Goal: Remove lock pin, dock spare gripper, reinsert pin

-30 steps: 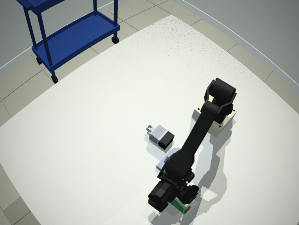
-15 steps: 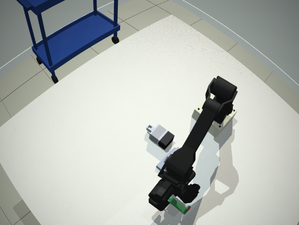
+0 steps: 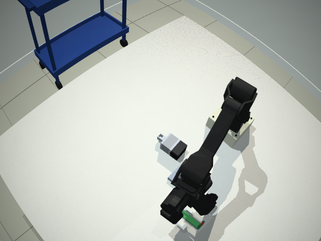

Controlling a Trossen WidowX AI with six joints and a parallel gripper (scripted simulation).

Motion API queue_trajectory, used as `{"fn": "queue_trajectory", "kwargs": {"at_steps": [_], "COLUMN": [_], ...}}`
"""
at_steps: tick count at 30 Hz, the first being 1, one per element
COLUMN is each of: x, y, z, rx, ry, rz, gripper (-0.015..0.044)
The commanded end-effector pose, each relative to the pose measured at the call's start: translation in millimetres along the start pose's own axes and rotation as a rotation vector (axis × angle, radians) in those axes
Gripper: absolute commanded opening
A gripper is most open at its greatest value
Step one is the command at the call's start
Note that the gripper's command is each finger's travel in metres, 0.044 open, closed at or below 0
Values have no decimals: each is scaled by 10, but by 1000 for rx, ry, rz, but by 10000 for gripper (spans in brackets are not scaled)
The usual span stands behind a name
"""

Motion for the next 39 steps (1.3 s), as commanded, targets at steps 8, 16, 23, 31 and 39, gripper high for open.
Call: {"fn": "queue_trajectory", "kwargs": {"at_steps": [8,16,23,31,39], "x": [-13,-24,-46,-46,161], "y": [44,74,101,164,-245], "z": [-270,-458,-594,-985,-959], "rx": [-1,-2,-3,-3,107], "ry": [-4,-9,-10,-11,-94], "rz": [-2,-4,-4,-4,589], "gripper": [440,440,440,440,440]}}
Point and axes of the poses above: the point midway between the two fingers, 35 mm back from their tips, its own z axis out along the fingers, its own x axis across the jaws, y = z × x, the point moved 4 cm from there along -z, back along the fingers, and after that the axes turned 5 degrees about z, right-handed, at the moved point
